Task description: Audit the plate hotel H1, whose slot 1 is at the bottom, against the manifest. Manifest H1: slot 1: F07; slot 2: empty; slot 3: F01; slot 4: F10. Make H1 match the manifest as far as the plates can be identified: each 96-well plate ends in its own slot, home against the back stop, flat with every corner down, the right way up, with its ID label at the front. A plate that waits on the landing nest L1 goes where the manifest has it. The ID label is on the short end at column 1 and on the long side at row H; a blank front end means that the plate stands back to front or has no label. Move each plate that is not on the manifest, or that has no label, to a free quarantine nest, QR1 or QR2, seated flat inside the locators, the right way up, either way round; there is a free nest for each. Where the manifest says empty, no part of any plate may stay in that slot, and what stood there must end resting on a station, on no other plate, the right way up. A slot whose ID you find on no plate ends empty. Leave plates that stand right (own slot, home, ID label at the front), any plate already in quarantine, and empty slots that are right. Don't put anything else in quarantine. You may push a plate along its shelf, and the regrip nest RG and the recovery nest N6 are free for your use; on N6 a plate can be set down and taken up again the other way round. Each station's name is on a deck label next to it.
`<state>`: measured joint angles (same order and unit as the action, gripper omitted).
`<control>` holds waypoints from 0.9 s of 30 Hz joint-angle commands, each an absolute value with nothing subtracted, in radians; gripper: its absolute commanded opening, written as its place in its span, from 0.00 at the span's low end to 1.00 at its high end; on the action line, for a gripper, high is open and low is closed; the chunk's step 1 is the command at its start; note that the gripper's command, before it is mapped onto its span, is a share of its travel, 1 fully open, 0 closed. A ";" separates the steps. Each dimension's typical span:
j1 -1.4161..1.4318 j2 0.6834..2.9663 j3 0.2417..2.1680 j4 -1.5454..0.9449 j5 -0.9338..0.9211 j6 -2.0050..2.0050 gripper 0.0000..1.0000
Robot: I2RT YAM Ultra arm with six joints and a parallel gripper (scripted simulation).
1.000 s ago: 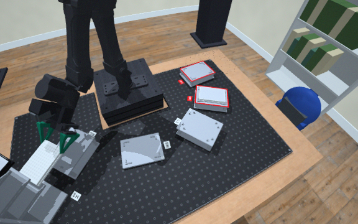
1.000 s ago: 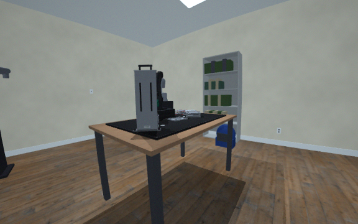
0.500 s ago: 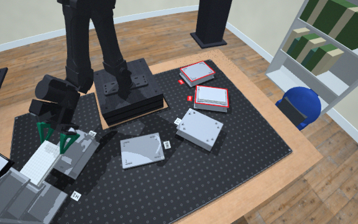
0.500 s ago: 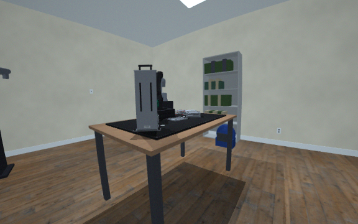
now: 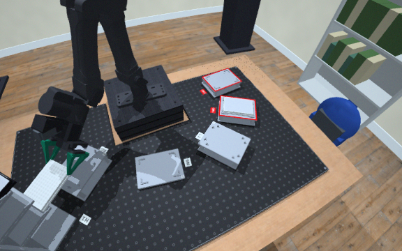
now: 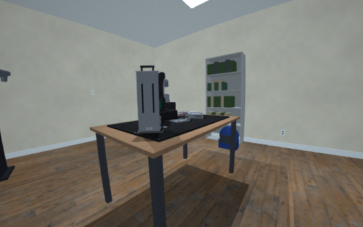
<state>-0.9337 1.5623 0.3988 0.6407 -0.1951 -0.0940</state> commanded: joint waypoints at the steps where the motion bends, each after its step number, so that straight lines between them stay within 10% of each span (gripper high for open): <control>1: -0.933 1.562 0.416 0.668 -0.194 -0.091 0.86; 27: -0.920 1.625 0.467 0.680 -0.183 -0.085 0.86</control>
<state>-0.9203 1.6299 0.4549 0.6552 -0.1837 -0.0875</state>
